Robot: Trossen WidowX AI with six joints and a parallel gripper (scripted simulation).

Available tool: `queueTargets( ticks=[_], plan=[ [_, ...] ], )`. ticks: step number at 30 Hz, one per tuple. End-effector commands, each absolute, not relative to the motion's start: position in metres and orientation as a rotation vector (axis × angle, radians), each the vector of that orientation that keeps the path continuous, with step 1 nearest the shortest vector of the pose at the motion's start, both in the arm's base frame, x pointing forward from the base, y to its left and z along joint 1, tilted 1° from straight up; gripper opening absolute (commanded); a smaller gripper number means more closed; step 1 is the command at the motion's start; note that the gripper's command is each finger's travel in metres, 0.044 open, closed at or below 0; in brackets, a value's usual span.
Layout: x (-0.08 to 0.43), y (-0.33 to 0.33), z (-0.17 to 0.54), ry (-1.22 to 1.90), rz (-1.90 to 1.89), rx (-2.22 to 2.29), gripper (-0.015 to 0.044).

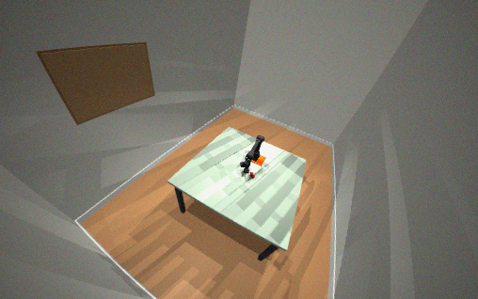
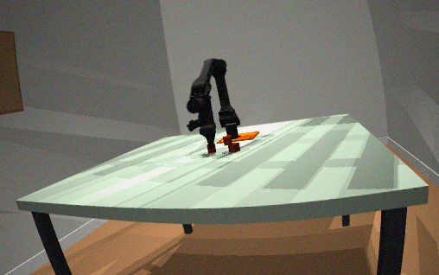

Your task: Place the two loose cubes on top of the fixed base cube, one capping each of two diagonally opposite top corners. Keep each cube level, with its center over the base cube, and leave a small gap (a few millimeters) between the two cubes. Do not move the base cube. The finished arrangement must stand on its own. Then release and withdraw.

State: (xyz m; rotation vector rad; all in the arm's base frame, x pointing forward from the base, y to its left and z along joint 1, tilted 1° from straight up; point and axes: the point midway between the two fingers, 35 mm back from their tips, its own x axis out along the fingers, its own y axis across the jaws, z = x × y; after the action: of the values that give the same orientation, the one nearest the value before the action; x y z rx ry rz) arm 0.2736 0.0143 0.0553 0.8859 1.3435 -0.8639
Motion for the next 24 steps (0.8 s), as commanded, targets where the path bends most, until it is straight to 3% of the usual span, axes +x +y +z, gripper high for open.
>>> queueTargets(
  ticks=[1, 24],
  plan=[
    [0.278, 0.014, 0.065, 1.328, -0.848, 0.877, 0.0105],
    [0.279, 0.014, 0.103, 1.334, -0.859, 0.886, 0.0105]
  ],
)
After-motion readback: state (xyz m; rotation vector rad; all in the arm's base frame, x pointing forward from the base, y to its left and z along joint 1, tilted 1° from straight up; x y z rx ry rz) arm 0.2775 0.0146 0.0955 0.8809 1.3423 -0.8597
